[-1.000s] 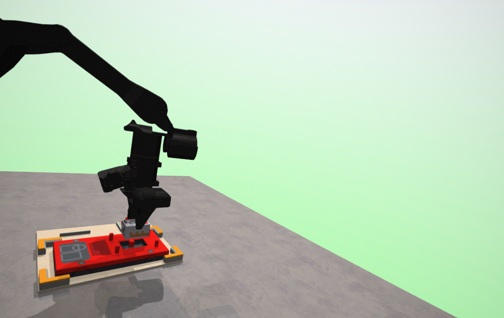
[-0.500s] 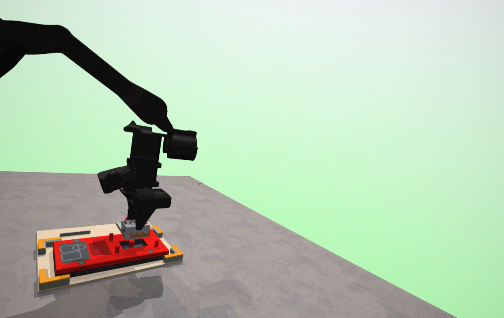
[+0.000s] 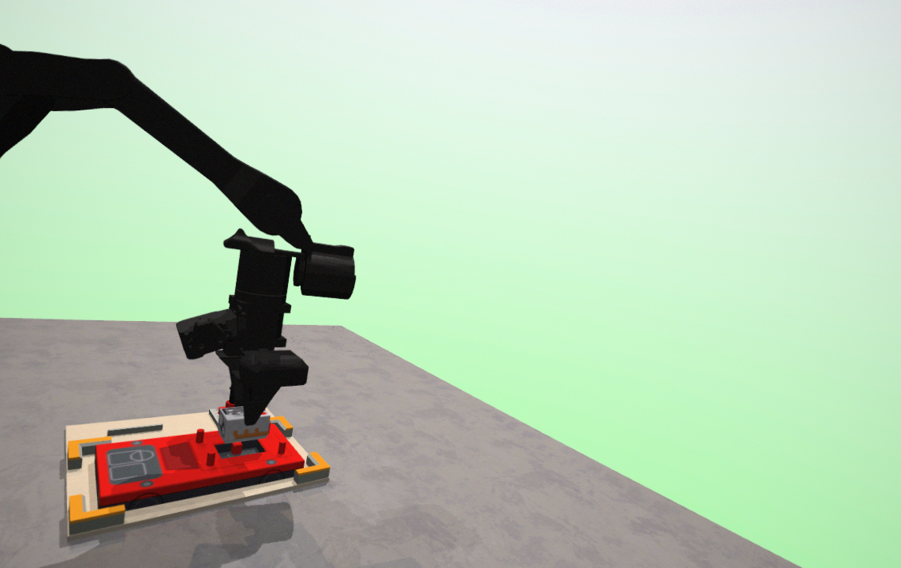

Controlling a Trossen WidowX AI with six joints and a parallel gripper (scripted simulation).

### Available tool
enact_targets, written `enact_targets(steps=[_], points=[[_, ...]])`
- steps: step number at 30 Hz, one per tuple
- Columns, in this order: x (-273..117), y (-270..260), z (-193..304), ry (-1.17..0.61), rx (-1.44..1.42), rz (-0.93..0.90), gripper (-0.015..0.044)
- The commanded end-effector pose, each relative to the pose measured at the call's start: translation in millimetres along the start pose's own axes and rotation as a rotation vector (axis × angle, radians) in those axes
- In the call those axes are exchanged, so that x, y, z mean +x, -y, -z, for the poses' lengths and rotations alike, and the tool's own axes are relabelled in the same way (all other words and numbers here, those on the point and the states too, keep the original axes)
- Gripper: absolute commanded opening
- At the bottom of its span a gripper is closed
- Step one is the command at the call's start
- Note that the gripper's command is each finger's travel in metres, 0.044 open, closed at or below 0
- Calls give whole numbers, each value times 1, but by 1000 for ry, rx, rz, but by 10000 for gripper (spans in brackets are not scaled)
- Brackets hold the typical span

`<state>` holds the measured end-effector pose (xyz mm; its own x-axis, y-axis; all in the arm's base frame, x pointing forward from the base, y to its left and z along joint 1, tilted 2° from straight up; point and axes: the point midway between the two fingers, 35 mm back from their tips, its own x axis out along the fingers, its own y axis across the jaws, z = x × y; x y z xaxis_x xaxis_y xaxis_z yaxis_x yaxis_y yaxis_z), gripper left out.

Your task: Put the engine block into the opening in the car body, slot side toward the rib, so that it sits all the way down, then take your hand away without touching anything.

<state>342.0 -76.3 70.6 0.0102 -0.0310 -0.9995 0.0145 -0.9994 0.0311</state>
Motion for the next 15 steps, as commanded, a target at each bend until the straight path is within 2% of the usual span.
enact_targets(steps=[1, 15], points=[[3, 1, -1, 5, 5, 6, 158], [5, 1, -1, 5, -3, 6, 158]])
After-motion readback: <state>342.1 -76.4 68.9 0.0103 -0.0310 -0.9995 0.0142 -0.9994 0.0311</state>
